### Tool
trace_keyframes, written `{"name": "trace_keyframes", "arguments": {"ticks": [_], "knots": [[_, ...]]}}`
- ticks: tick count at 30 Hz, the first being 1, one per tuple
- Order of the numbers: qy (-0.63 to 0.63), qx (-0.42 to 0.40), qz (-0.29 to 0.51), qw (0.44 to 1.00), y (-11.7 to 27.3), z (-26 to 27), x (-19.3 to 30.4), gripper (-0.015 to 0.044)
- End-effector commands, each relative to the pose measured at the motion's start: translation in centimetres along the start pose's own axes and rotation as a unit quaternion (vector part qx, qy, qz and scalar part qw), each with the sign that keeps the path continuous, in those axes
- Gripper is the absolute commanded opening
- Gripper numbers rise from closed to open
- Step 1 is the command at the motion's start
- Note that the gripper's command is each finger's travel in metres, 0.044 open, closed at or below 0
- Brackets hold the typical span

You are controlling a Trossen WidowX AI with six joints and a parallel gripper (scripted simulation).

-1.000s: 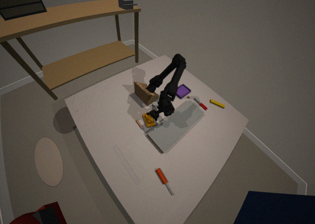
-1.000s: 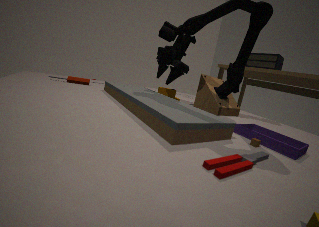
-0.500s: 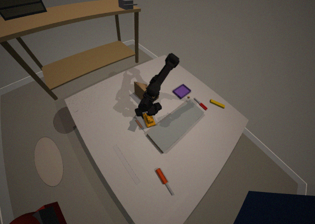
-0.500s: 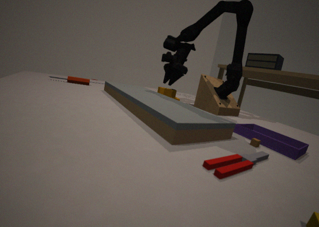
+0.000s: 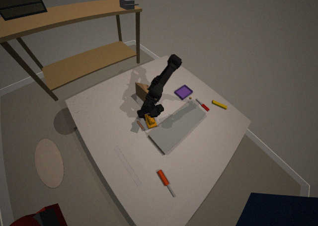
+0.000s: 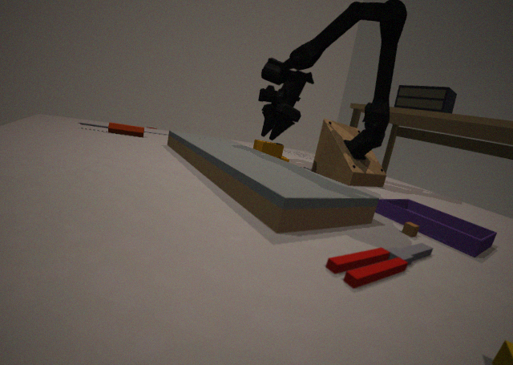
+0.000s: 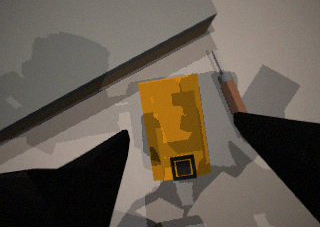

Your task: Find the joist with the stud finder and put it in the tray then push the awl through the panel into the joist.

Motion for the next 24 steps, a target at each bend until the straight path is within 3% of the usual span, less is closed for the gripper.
{"name": "trace_keyframes", "arguments": {"ticks": [1, 24], "knots": [[-0.003, -0.003, 0.001, 1.000, -0.8, 0.1, 0.3, 0.0440], [-0.003, -0.004, 0.001, 1.000, -4.2, 0.4, 1.3, 0.0440]]}}
Point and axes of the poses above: the point midway between the two fingers, 35 mm back from their tips, its own y axis back along the fingers, its own z axis across the jaws, x = y × z, the point moved 4 cm from there along y, back along the fingers, and after that the axes turned 10 degrees about y, right-handed, at the moved point
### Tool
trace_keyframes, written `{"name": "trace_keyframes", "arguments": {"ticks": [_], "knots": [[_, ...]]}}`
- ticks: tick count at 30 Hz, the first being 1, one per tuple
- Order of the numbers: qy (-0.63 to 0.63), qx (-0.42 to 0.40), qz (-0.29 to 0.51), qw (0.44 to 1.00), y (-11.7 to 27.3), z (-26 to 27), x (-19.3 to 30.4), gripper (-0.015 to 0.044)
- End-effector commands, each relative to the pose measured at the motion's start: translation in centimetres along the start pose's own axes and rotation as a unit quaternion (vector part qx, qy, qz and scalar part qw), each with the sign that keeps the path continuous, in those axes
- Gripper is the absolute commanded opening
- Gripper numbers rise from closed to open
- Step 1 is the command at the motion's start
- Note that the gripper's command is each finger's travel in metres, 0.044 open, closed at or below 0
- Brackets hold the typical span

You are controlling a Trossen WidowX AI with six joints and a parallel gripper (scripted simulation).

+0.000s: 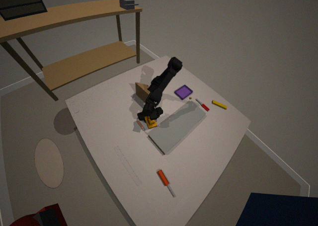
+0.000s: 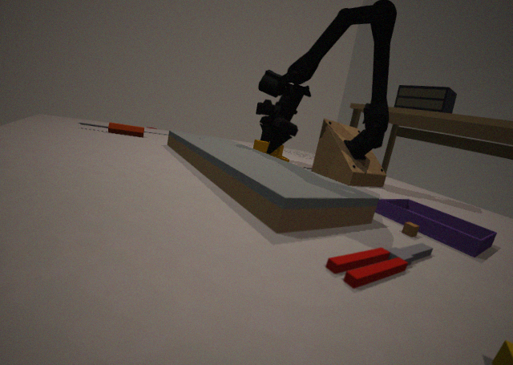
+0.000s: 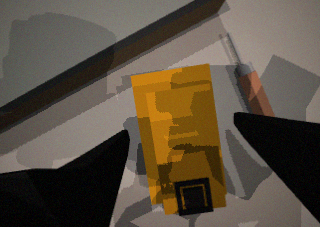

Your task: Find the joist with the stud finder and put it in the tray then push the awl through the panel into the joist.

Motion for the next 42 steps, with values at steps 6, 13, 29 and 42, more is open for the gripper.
{"name": "trace_keyframes", "arguments": {"ticks": [6, 13, 29, 42], "knots": [[-0.003, -0.003, 0.001, 1.000, -0.5, 0.1, 0.2, 0.0322], [-0.003, -0.003, 0.001, 1.000, -0.5, 0.1, 0.2, 0.0275], [-0.003, -0.003, 0.001, 1.000, -0.5, 0.1, 0.2, 0.0168], [-0.003, -0.001, 0.001, 1.000, 5.4, -0.6, -1.9, 0.0000]]}}
Point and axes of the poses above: the point midway between the two fingers, 35 mm back from their tips, its own y axis back along the fingers, its own z axis across the jaws, x = y × z, the point moved 4 cm from there along y, back along the fingers, and after that the axes turned 10 degrees about y, right-handed, at the moved point
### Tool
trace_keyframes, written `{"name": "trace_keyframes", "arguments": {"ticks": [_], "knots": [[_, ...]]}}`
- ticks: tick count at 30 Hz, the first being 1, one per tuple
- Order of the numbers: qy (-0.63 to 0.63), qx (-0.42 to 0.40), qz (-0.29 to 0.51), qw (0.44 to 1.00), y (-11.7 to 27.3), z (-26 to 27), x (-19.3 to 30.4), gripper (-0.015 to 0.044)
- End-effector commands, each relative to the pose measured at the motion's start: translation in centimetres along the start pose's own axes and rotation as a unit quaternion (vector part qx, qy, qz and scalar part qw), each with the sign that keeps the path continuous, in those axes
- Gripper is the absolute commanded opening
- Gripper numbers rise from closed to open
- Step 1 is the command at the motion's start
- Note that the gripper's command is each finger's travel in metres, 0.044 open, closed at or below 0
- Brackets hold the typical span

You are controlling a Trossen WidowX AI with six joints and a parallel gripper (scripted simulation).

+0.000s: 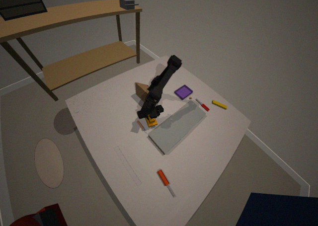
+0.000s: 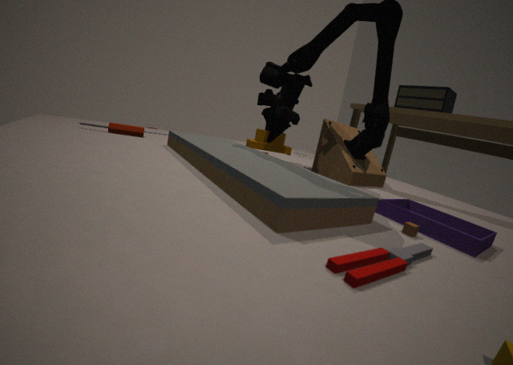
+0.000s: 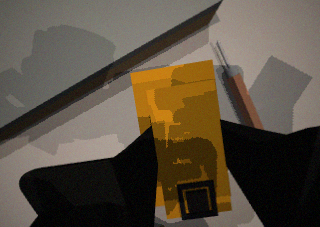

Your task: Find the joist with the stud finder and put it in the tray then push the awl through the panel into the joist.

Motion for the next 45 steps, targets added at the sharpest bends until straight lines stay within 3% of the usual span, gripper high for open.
{"name": "trace_keyframes", "arguments": {"ticks": [1, 7, 15, 45], "knots": [[0.005, 0.007, -0.007, 1.000, 3.3, -0.3, -1.1, 0.0000], [0.005, 0.007, -0.006, 1.000, 6.6, -0.1, -1.6, 0.0000], [0.014, 0.005, -0.007, 1.000, 6.7, -0.4, -2.6, 0.0000], [0.125, -0.022, -0.015, 0.992, 5.3, -1.3, -14.6, 0.0000]]}}
Point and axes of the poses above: the point midway between the two fingers, 35 mm back from their tips, its own y axis back along the fingers, its own z axis across the jaws, x = y × z, the point moved 4 cm from there along y, back along the fingers, and after that the axes turned 10 degrees about y, right-handed, at the moved point
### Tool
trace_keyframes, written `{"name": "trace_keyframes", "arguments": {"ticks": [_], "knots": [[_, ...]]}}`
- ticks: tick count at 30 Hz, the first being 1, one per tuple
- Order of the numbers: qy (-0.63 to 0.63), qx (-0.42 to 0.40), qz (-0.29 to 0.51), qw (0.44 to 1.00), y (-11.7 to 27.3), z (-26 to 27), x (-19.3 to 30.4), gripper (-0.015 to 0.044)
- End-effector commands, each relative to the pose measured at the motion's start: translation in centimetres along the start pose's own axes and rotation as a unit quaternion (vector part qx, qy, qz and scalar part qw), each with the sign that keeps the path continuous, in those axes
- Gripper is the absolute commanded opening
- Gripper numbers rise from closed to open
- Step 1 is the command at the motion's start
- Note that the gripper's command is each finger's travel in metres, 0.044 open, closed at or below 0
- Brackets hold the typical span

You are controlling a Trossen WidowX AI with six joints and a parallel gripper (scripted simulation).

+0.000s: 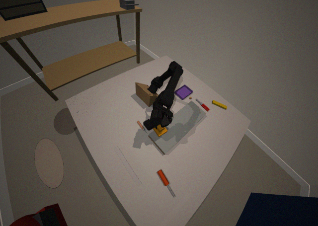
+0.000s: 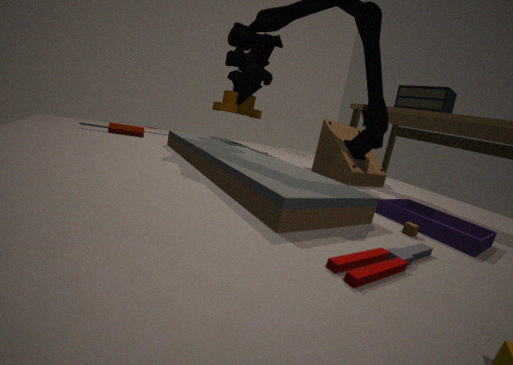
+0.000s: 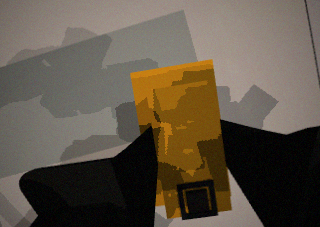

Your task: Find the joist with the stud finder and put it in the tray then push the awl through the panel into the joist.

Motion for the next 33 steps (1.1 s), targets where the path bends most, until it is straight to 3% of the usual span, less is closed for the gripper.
{"name": "trace_keyframes", "arguments": {"ticks": [1, 12, 33], "knots": [[0.020, -0.004, -0.005, 1.000, -0.3, -0.3, -1.9, 0.0000], [0.058, -0.017, -0.008, 0.998, -1.7, -0.5, -5.6, 0.0000], [0.059, -0.017, -0.008, 0.998, -4.4, -0.5, -5.1, 0.0000]]}}
Point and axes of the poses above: the point midway between the two fingers, 35 mm back from their tips, its own y axis back along the fingers, its own z axis across the jaws, x = y × z, the point moved 4 cm from there along y, back along the fingers, and after that the axes turned 10 degrees about y, right-handed, at the moved point
